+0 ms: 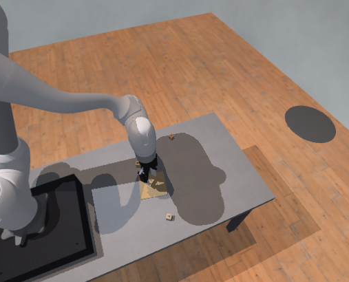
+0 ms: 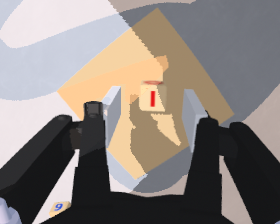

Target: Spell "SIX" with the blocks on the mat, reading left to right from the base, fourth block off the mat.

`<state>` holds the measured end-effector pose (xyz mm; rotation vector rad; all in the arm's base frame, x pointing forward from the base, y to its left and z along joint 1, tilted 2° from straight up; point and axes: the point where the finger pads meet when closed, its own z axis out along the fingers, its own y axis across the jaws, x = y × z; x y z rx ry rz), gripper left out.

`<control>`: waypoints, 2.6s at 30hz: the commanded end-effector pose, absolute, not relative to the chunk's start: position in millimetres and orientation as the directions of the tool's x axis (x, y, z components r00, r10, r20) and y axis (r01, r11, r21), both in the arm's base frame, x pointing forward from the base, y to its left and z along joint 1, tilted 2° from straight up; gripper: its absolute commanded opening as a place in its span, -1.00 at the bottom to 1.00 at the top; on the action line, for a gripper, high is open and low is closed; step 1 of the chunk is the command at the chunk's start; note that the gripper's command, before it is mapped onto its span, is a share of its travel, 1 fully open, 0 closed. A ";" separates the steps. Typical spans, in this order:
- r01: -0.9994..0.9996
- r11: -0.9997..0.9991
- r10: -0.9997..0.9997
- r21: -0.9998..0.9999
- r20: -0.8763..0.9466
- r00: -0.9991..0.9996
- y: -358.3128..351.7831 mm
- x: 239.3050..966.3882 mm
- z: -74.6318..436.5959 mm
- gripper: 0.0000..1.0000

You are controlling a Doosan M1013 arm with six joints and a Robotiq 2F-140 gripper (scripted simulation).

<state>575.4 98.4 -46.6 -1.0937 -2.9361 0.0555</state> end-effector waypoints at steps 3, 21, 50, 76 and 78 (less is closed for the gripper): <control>0.651 0.759 0.651 -0.033 -0.007 -0.759 96.5 578.0 -48.8 -0.26; 0.651 0.759 0.651 -0.033 -0.007 -0.759 96.5 578.0 -48.8 -0.26; 0.651 0.759 0.651 -0.033 -0.007 -0.759 96.4 578.0 -50.0 -0.26; 0.651 0.759 0.651 -0.033 -0.007 -0.759 95.5 577.5 -81.3 -0.26; 0.651 0.759 0.651 -0.033 -0.007 -0.759 95.5 577.5 -81.3 -0.26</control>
